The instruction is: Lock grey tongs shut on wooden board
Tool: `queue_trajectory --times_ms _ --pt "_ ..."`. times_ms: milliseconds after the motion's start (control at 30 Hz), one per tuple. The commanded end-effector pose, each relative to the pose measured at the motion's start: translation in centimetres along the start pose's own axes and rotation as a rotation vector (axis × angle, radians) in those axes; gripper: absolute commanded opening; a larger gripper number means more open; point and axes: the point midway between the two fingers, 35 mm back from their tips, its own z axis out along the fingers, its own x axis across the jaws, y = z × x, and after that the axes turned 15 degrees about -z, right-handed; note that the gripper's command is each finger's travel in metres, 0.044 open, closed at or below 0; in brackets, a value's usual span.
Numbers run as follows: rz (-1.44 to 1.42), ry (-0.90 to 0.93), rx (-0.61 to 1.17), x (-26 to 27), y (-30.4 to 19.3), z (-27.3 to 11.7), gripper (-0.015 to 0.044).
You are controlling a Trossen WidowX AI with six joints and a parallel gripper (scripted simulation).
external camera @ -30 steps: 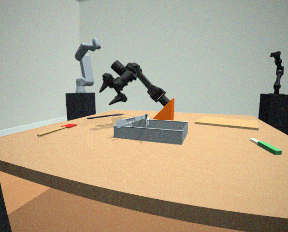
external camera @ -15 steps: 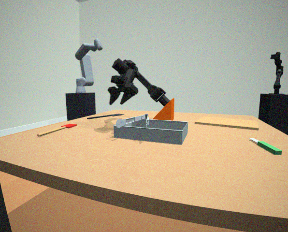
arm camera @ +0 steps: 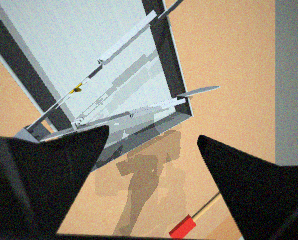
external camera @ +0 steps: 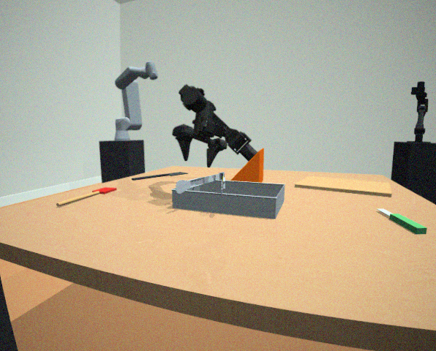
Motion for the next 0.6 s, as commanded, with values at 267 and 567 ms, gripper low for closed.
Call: queue_trajectory --times_ms 267,567 --pt "-1.87 0.279 -0.257 3.0 4.1 -1.4 0.044" --pt "-2.121 0.282 -0.318 3.3 4.2 -1.6 0.044"
